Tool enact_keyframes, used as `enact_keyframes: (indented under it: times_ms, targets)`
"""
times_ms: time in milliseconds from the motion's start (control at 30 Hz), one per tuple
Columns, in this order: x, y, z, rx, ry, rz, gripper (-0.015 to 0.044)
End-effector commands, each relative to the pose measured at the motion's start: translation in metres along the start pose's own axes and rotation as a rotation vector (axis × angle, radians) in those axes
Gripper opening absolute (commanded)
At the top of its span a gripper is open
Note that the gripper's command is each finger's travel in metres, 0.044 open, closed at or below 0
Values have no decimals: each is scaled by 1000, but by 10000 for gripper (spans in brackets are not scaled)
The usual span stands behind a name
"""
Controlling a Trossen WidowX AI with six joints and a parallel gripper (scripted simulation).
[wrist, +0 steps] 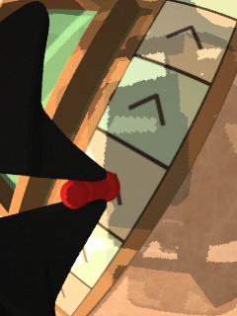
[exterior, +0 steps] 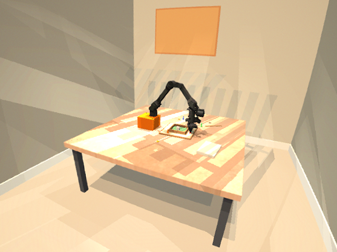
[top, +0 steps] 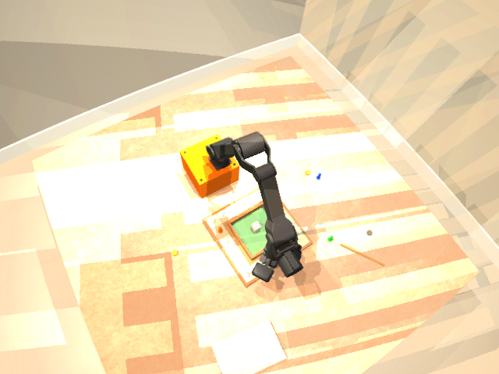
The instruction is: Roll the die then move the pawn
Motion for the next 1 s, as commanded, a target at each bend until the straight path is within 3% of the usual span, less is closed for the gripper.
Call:
enact_keyframes:
  times_ms: [0, 533, 967]
  targets:
    - [-1, 6, 1, -1, -1, -6, 0]
    - [3, 126, 1, 1, 4, -5, 0]
    - [49, 104, -1, 1, 4, -1, 0]
Point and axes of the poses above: the point midway between the two fingers, 35 mm back from their tips, its own y axis back along the fingers, its own x axis across the jaws, z = x × y, the point moved 3 cm from there along y, back along the fingers, and after that the axes turned 13 degrees about -y, right-handed, at the moved point
